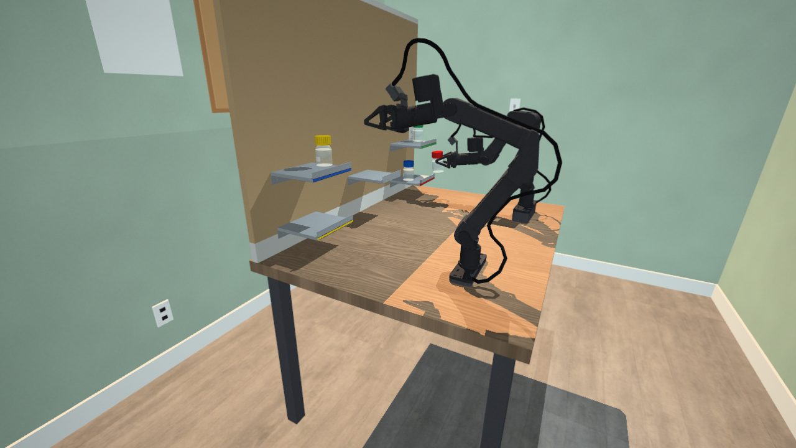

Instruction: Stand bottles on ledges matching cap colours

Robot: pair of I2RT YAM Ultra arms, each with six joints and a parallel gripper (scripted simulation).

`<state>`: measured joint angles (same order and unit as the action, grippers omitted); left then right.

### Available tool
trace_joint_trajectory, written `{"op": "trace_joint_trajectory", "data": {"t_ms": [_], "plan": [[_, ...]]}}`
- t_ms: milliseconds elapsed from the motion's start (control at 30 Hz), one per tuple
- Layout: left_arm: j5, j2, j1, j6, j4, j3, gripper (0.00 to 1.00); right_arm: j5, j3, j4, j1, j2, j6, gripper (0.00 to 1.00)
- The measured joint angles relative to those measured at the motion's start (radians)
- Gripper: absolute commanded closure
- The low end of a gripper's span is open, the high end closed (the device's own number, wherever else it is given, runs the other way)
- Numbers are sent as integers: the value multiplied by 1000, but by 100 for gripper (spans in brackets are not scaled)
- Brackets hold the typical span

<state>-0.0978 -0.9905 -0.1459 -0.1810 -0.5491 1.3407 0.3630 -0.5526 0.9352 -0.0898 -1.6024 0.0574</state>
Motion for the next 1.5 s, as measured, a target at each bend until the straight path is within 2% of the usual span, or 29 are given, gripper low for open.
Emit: {"op": "trace_joint_trajectory", "data": {"t_ms": [133,333,600,800,1067,1233,1500], "plan": [[0,0,0,0,0,2,0,119,0,60,-160,-89,12,48],[0,0,0,0,0,2,0,246,-11,115,-239,-166,19,48],[0,0,0,0,0,2,0,293,-40,166,-302,-224,14,48],[0,0,0,0,0,2,0,203,-32,224,-280,-223,-9,48],[0,0,0,0,0,2,0,-72,90,303,-122,-181,-50,48],[0,0,0,0,0,2,0,-204,110,329,-41,-180,-61,48],[0,0,0,0,0,2,0,-273,110,348,-21,-180,-61,48]]}}
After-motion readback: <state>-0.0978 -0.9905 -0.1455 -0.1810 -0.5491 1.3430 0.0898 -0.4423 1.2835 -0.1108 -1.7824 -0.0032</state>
